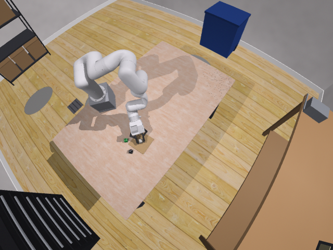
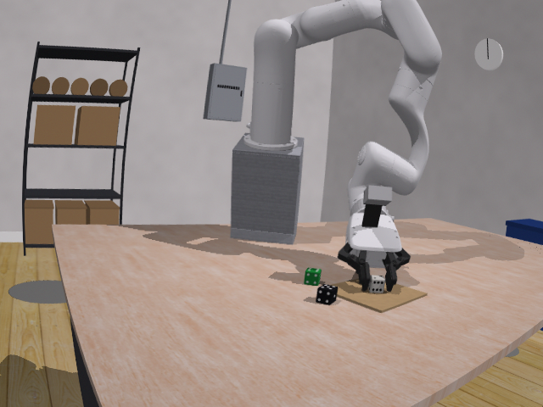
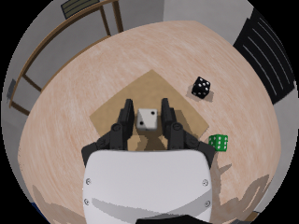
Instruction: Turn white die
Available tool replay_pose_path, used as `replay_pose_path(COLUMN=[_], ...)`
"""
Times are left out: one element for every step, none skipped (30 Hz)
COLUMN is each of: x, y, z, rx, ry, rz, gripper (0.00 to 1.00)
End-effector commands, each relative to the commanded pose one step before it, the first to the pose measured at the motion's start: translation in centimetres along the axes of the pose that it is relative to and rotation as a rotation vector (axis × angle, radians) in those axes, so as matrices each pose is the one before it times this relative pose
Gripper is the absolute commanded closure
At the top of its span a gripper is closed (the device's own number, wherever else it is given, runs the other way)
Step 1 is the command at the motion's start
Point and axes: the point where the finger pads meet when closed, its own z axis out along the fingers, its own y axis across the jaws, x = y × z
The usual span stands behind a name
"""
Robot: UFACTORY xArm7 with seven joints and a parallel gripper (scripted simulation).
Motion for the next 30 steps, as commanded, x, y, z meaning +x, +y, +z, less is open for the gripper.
replay_pose_path(x=[0.072, 0.000, 0.000, 0.000, 0.000, 0.000, 0.000, 0.000, 0.000, 0.000, 0.000, 0.000, 0.000, 0.000, 0.000, 0.000, 0.000, 0.000, 0.000, 0.000, 0.000, 0.000, 0.000, 0.000, 0.000, 0.001, -0.001, 0.001, 0.000, 0.000], y=[-0.055, 0.000, 0.000, 0.000, 0.000, 0.000, 0.000, 0.000, 0.000, 0.000, 0.000, 0.000, 0.000, 0.001, -0.001, 0.000, 0.000, 0.000, 0.000, 0.000, 0.000, -0.001, 0.000, 0.000, 0.000, 0.001, -0.001, 0.001, -0.001, 0.000], z=[0.011, 0.000, 0.000, 0.000, 0.000, 0.000, 0.000, 0.000, -0.003, -0.022, -0.055, -0.098, -0.147, -0.197, -0.251, -0.298, -0.343, -0.373, -0.391, -0.397, -0.391, -0.374, 0.000, 0.000, -0.349, -0.317, -0.275, -0.232, -0.183, -0.136], rx=[0.00046, 0.00000, 0.00000, 0.00000, 0.00000, 0.00000, 0.00000, 0.00000, 0.00000, 0.00000, 0.00000, 0.00000, 0.00000, 0.00001, -0.00001, 0.00000, 0.00000, 0.00000, 0.00000, 0.00000, 0.00000, -0.00001, 0.00000, 0.00000, 0.00000, 0.00001, -0.00001, 0.00001, -0.00001, 0.00000], ry=[0.00100, 0.00000, 0.00000, 0.00000, 0.00000, 0.00000, 0.00000, 0.00000, 0.00000, 0.00000, 0.00000, 0.00000, 0.00000, 0.00001, -0.00001, 0.00000, 0.00000, 0.00000, 0.00000, 0.00000, 0.00000, 0.00000, 0.00000, 0.00000, 0.00000, 0.00001, -0.00001, 0.00001, -0.00001, 0.00000], rz=[0.00130, 0.00000, 0.00000, 0.00000, 0.00000, 0.00000, 0.00000, 0.00000, 0.00000, 0.00000, 0.00001, 0.00001, 0.00000, -0.00001, 0.00002, -0.00001, 0.00000, 0.00001, 0.00000, -0.00001, -0.00001, 0.00001, 0.00000, 0.00000, 0.00000, -0.00002, 0.00002, -0.00002, 0.00002, 0.00000], gripper=[0.58, 0.58, 0.58, 0.58, 0.58, 0.58, 0.58, 0.58, 0.58, 0.58, 0.58, 0.58, 0.58, 0.58, 0.58, 0.58, 0.58, 0.58, 0.58, 0.58, 0.58, 0.58, 0.58, 0.58, 0.58, 0.58, 0.58, 0.58, 0.58, 0.58])
